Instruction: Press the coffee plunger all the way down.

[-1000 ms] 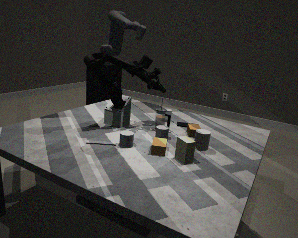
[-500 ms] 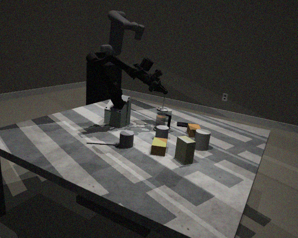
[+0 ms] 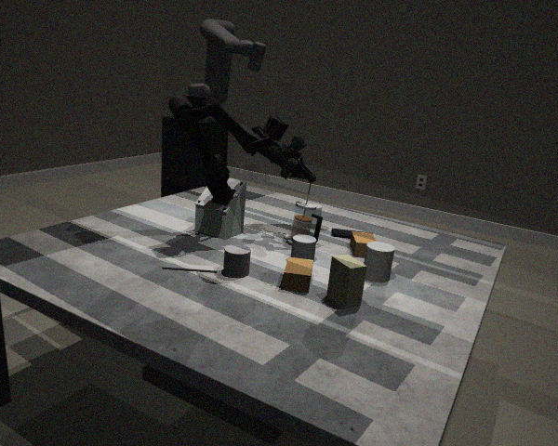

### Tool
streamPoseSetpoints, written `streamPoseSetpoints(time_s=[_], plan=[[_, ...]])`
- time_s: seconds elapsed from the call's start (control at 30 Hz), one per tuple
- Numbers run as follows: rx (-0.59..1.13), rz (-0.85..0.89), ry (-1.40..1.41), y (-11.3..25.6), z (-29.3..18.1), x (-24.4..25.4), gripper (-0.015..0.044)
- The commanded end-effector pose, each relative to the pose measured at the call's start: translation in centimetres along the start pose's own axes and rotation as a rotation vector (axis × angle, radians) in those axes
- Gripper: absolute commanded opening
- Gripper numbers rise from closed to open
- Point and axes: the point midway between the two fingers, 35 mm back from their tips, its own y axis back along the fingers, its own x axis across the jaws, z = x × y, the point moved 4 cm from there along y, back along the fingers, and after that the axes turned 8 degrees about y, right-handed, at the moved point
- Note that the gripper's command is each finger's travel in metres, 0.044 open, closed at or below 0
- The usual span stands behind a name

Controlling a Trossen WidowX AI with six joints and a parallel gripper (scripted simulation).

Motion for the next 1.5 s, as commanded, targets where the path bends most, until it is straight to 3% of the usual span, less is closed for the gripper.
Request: streamPoseSetpoints(time_s=[0.0, 0.73, 1.47], plan=[[0.049, 0.017, 0.026, -0.7, -2.1, 0.5, 0.0119], [0.045, 0.014, 0.029, -3.1, -4.8, 0.6, 0.0119], [0.044, 0.011, 0.029, -4.5, -4.3, 0.6, 0.0119]])
